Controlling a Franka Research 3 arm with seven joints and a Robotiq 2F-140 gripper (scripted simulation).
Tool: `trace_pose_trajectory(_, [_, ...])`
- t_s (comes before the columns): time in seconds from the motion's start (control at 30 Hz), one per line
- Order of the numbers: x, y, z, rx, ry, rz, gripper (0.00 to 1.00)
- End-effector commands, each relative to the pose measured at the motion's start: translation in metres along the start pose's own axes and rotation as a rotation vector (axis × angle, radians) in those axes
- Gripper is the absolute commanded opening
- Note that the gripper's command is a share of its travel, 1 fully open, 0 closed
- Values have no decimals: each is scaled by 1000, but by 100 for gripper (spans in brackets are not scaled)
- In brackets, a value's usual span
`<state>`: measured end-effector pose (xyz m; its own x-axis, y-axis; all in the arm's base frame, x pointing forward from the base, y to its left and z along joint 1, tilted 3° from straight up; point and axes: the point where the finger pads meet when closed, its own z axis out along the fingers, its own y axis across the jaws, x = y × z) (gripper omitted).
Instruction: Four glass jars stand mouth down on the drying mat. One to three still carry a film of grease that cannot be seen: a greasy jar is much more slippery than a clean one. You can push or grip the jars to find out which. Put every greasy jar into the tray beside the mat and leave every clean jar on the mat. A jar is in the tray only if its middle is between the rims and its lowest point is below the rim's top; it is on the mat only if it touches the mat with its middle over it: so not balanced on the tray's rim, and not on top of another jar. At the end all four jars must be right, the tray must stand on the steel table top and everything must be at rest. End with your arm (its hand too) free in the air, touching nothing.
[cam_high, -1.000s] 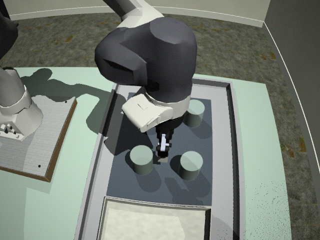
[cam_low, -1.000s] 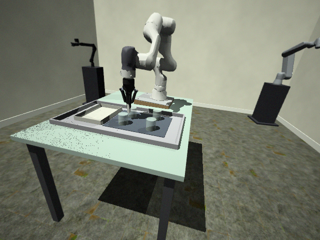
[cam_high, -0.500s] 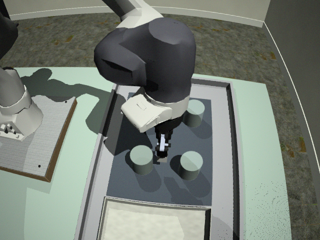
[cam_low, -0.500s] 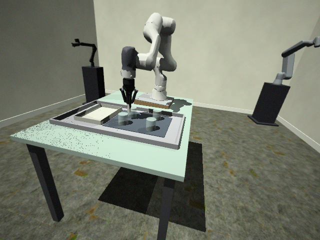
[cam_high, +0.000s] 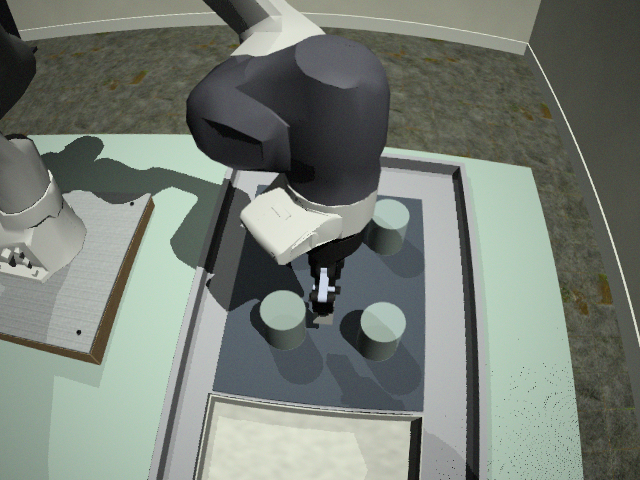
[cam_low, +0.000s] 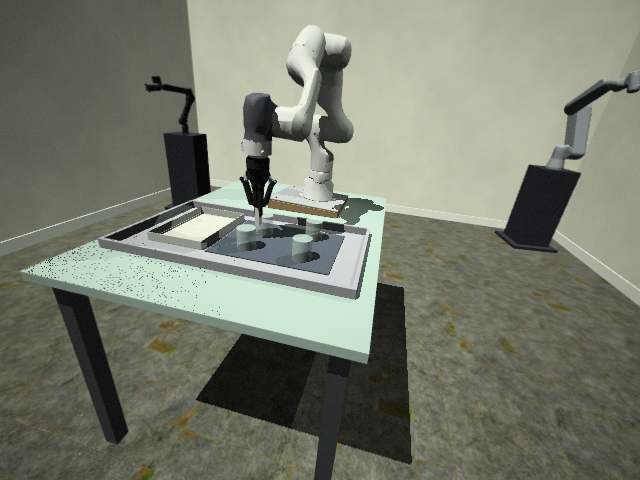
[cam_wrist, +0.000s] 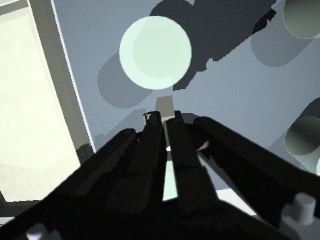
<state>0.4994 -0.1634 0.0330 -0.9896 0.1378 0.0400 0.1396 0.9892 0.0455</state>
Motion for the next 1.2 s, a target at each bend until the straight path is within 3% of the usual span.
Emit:
trace_pose_trajectory(0.0, [0, -1, -1, -1, -5, 0, 0])
trace_pose_trajectory(1.17, [4, -1, -1, -1, -5, 0, 0])
